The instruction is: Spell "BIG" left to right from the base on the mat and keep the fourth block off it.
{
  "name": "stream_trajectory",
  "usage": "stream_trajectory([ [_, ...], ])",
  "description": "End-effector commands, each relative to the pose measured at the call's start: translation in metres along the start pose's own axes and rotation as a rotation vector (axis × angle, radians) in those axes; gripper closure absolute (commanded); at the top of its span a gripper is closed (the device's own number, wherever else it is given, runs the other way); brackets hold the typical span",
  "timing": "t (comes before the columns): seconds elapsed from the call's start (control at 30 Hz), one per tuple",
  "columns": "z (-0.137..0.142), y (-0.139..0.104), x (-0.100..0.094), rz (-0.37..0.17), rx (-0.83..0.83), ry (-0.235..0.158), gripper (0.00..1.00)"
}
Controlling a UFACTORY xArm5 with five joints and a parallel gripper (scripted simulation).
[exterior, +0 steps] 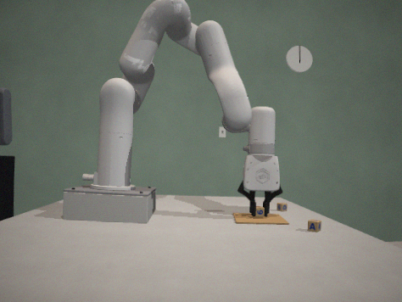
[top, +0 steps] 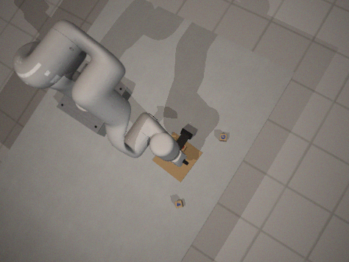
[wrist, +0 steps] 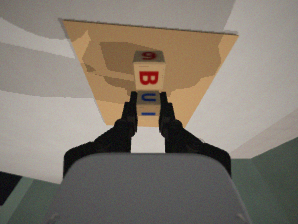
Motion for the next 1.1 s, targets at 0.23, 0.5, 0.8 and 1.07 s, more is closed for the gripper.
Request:
stream_trajectory([
  [0.23, 0.001, 0.0003, 0.0007, 0.0, 0.0, -0.003, 0.79],
  [0.5, 0.001, 0.0007, 0.0024, 0.0, 0.0, -0.003, 0.79],
  [0.8, 0.001, 0.0008, 0.0029, 0.0, 0.0, -0.003, 0.79],
  [1.07, 0.001, 0.0008, 0.0029, 0.0, 0.0, -0.003, 0.79],
])
Point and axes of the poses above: the point where the finger pads meet when closed, its own x axis out along the fingers, its own z axis across the jaws, y = z × x, the point moved 9 cm from there along -x, back along the fingers, and after that the axes turned 1 degree about -x, right-handed, at the moved point
